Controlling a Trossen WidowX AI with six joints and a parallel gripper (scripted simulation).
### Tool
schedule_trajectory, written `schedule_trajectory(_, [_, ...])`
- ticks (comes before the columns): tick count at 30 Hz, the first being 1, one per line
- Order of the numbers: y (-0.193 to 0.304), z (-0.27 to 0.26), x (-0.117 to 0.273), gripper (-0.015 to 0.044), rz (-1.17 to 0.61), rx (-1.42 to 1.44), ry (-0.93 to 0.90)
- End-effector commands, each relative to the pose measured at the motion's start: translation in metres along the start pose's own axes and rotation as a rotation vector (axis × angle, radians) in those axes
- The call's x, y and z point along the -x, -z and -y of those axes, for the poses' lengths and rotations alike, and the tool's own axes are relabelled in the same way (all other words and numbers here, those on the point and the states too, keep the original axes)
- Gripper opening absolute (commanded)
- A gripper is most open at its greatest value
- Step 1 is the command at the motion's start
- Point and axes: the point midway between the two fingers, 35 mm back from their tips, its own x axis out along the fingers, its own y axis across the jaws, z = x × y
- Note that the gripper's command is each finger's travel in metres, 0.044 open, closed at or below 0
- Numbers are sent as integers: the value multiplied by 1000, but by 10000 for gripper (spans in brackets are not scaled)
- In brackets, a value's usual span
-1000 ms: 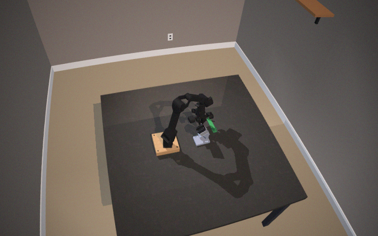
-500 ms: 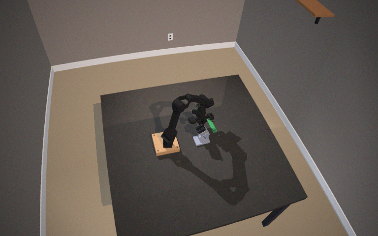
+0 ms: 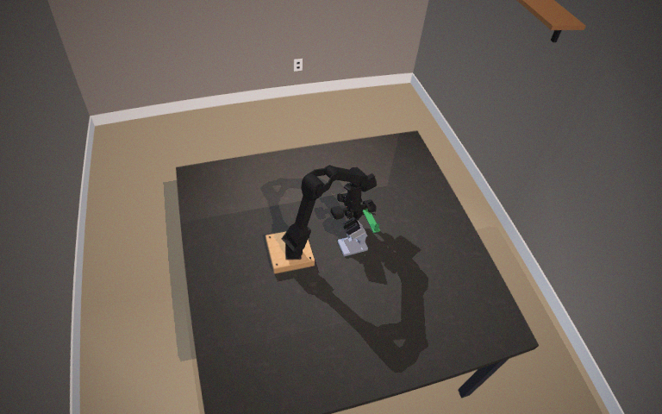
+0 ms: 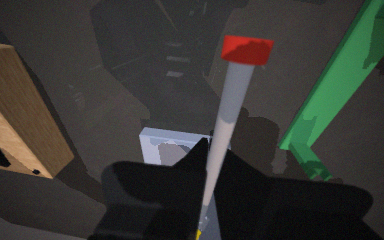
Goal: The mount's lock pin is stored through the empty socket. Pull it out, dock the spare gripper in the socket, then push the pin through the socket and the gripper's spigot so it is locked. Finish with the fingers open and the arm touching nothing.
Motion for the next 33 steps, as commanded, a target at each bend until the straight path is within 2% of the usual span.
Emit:
schedule_trajectory(1, [3, 0, 0, 0, 2, 1, 2])
schedule_trajectory(33, [23, 0, -6, 0, 3, 5, -12])
